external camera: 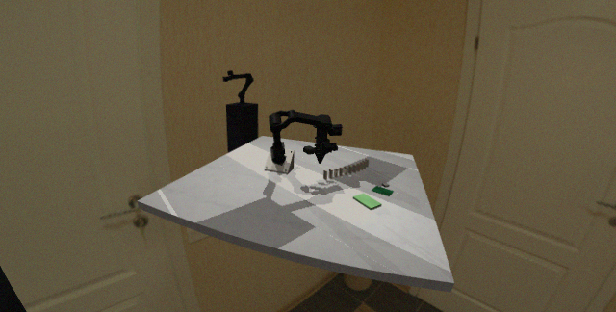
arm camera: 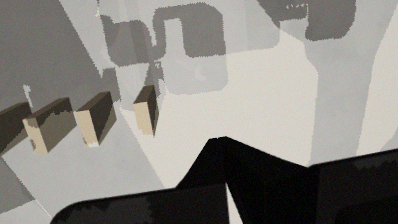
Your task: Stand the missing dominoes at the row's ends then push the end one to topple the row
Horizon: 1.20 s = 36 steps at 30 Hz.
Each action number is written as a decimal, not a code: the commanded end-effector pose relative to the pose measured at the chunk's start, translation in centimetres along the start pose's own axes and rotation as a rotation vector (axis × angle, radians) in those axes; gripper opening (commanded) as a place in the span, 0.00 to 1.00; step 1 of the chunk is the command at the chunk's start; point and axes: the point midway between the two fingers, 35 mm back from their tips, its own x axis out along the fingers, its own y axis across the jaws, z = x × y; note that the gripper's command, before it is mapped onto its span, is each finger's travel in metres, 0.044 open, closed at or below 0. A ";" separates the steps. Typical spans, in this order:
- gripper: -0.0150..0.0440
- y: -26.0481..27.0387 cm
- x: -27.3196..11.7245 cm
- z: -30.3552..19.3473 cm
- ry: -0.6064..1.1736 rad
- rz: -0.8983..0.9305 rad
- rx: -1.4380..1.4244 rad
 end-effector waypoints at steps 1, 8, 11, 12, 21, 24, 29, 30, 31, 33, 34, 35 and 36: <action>0.25 0.0 0.0 0.1 -0.005 0.001 0.007; 0.25 0.0 0.0 0.1 -0.005 0.001 0.007; 0.25 0.0 0.0 0.1 -0.005 0.001 0.007; 0.25 0.1 0.3 0.1 -0.004 0.002 0.007; 0.25 0.0 8.0 0.0 -0.007 0.000 0.008; 0.25 0.1 8.0 0.0 -0.007 0.000 0.008; 0.25 0.9 7.9 0.2 -0.007 0.000 0.008; 0.25 1.1 7.9 0.2 -0.007 0.001 0.008; 0.25 1.2 7.9 0.2 -0.007 0.001 0.008; 0.25 1.5 7.9 0.2 -0.007 0.001 0.008; 0.25 1.7 7.9 0.3 -0.007 0.001 0.008; 0.25 1.9 7.9 0.3 -0.007 0.001 0.008; 0.25 2.0 7.9 0.3 -0.007 0.001 0.008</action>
